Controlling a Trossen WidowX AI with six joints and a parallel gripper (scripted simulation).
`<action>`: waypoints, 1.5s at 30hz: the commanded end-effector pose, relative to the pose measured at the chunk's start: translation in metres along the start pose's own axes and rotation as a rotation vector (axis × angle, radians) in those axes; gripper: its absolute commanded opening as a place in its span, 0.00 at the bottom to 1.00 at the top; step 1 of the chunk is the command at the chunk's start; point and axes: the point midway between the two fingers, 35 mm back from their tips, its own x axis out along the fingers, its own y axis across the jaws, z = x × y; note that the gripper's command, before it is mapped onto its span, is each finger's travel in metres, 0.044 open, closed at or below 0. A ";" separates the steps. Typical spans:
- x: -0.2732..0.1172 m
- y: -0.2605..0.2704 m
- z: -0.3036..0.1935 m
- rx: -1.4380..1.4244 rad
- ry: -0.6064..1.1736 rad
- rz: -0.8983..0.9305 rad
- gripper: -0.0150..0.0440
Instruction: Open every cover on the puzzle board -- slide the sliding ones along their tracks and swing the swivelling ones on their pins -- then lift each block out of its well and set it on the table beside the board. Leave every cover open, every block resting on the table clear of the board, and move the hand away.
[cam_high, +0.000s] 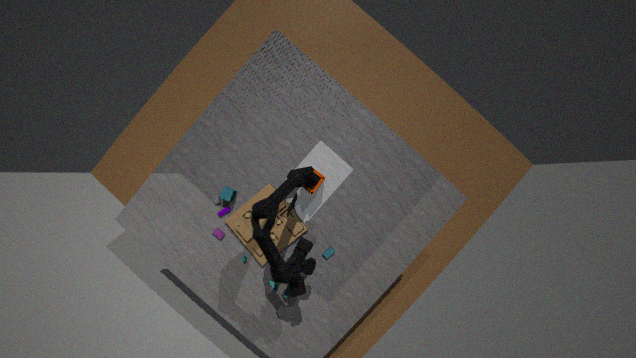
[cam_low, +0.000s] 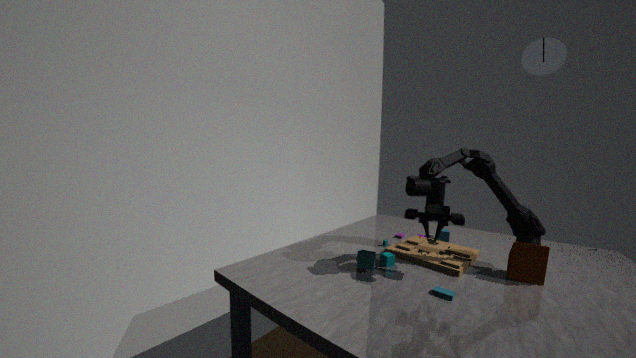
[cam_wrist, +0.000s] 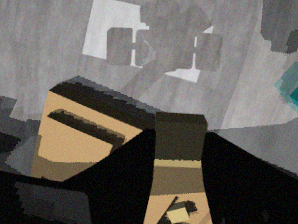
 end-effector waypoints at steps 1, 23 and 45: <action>0.002 -0.005 0.015 0.002 -0.003 0.001 0.39; 0.030 -0.012 0.029 0.003 -0.004 0.000 0.39; 0.067 -0.013 0.029 0.003 -0.003 -0.001 0.39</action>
